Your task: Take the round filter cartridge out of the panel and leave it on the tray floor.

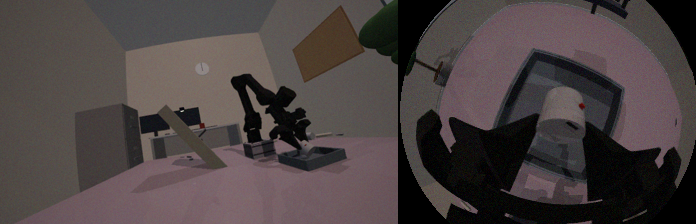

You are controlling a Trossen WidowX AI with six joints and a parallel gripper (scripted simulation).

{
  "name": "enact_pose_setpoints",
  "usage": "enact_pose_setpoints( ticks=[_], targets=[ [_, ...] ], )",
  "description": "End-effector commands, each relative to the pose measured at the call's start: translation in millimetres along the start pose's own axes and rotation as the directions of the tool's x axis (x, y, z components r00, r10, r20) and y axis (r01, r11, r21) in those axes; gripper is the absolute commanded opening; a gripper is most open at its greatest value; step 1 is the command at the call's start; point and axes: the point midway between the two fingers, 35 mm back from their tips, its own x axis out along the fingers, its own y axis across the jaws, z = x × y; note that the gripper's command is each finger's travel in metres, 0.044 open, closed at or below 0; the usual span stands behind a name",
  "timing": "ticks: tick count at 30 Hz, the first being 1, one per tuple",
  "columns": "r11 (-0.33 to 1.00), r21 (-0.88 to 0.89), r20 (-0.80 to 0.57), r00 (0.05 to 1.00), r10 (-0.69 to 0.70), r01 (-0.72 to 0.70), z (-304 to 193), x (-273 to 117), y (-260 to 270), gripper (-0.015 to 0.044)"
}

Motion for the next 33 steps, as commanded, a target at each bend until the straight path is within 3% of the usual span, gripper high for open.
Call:
enact_pose_setpoints(
  ticks=[1,7,11,16,33],
  targets=[
    [1.000,0.000,0.001,1.000,0.000,0.000,1,0,0,0.0289],
    [1.000,0.000,0.001,1.000,0.000,0.000,1,0,0,0.0440],
    [1.000,0.000,0.001,1.000,0.000,0.000,8,-9,0,0.0440],
    [1.000,0.000,0.002,1.000,0.000,0.000,35,-62,0,0.0440],
    [1.000,-0.001,0.013,1.000,0.000,0.000,33,-48,0,0.0440]
  ],
)
